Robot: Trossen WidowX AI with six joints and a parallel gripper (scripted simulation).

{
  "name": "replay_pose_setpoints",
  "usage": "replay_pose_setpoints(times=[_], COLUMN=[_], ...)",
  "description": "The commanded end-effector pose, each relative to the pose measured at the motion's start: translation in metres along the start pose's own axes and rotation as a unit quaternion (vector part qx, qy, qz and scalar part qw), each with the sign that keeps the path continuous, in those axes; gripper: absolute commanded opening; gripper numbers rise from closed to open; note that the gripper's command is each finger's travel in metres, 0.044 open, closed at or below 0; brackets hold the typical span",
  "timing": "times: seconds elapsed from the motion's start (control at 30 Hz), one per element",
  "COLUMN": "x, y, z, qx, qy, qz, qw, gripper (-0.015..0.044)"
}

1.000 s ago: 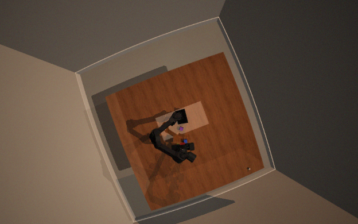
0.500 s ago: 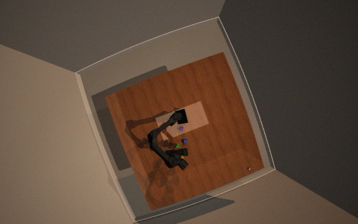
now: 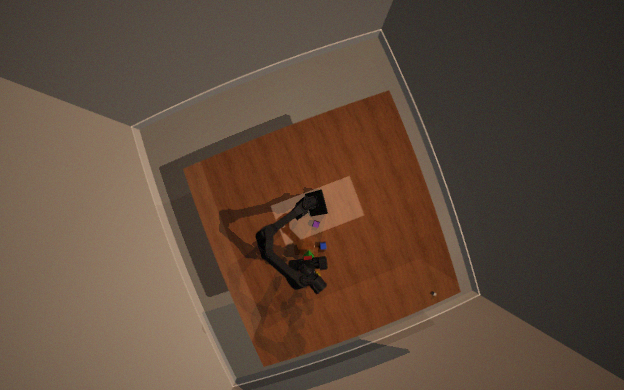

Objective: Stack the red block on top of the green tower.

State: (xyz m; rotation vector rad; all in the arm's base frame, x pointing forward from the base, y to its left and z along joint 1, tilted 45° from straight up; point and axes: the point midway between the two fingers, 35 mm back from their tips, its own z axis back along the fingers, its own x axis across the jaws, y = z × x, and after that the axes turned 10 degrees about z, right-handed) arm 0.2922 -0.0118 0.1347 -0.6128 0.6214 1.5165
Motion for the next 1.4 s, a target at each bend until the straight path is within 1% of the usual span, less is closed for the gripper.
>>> replay_pose_setpoints(times=[0.0, 0.47, 1.03, 1.37], x=[-0.001, -0.001, -0.0005, -0.0005], y=[-0.0002, -0.0002, 0.0001, 0.0001], z=[-0.0009, -0.0006, -0.0012, -0.0012], qx=[-0.005, -0.005, -0.004, -0.004], qy=[0.001, 0.0, -0.001, -0.001], qz=[0.001, 0.001, -0.001, -0.001], qw=[1.0, 1.0, 1.0, 1.0], gripper=[0.0, 0.0, 0.044, 0.044])
